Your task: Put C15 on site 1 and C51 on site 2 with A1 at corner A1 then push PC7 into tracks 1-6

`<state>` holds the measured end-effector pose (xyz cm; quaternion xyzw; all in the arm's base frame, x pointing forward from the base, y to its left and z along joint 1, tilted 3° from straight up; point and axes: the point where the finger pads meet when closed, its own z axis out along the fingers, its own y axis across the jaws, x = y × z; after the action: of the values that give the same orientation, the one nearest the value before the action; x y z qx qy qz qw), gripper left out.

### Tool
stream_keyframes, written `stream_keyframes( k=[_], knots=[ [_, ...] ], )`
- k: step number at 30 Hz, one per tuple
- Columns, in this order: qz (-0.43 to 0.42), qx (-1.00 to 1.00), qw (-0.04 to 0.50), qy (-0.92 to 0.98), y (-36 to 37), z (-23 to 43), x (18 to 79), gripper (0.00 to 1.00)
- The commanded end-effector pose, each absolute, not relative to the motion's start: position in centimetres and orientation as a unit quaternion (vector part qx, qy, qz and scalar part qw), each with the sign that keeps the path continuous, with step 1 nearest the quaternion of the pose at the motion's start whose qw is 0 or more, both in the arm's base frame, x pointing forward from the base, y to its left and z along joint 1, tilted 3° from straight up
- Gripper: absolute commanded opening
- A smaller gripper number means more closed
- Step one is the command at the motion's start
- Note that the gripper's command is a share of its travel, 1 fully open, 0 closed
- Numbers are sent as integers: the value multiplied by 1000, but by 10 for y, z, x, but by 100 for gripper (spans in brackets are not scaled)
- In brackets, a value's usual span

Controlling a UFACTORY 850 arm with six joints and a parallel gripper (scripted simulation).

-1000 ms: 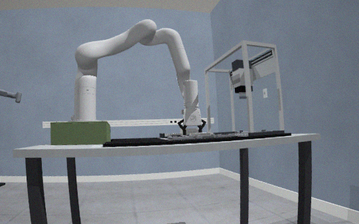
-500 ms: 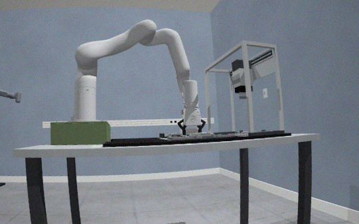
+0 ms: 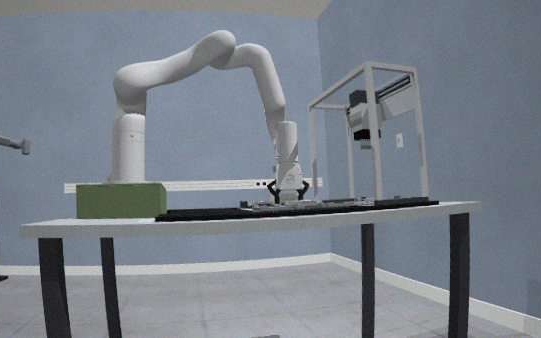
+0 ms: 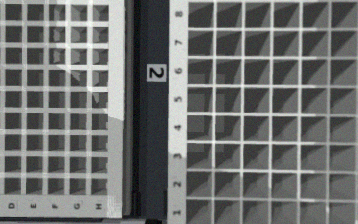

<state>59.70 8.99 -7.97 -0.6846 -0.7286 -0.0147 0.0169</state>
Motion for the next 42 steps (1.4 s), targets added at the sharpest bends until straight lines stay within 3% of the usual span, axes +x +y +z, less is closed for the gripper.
stream_keyframes(
  k=[1, 42],
  knots=[
    [-15, -685, 16, -729, 92, -79, 598, 100],
    [-16, -685, 16, -729, 110, -78, 597, 100]
  ],
)
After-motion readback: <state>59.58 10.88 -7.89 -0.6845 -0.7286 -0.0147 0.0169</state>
